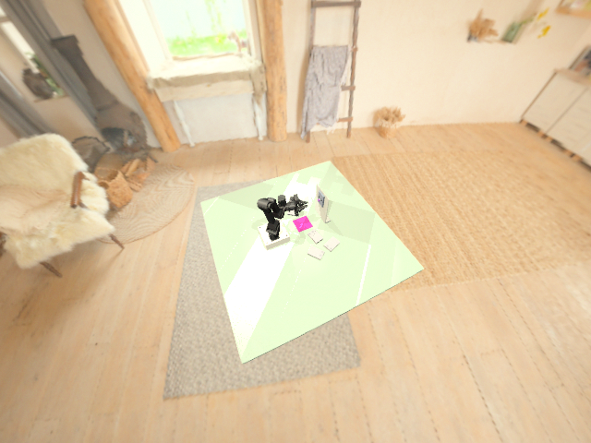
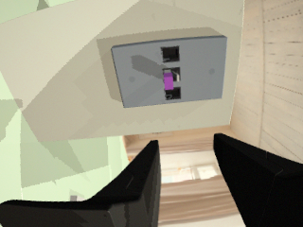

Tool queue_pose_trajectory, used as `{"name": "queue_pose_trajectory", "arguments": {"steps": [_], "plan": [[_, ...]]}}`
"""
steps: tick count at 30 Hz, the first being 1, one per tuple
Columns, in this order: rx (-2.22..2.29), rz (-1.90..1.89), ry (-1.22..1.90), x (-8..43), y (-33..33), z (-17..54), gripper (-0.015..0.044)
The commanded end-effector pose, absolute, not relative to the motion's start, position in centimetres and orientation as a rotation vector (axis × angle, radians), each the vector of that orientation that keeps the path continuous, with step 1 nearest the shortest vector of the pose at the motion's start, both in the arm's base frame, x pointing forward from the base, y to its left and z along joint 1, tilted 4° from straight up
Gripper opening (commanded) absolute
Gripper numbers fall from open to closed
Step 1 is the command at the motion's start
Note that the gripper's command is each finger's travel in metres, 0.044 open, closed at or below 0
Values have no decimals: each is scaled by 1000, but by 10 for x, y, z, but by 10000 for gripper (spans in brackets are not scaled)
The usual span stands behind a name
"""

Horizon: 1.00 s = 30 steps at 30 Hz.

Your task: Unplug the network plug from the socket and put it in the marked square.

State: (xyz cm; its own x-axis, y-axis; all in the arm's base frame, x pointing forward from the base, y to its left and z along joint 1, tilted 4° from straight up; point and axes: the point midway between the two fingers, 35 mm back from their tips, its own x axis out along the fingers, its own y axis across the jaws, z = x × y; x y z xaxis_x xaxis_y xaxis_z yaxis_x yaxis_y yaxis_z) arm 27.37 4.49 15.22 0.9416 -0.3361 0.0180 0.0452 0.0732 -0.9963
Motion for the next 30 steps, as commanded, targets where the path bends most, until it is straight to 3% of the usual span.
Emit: {"name": "queue_pose_trajectory", "arguments": {"steps": [1, 30], "plan": [[-1475, -293, 234, 293, 44, 154, 156], [-1475, -296, 231, 340, 39, 157, 156]]}}
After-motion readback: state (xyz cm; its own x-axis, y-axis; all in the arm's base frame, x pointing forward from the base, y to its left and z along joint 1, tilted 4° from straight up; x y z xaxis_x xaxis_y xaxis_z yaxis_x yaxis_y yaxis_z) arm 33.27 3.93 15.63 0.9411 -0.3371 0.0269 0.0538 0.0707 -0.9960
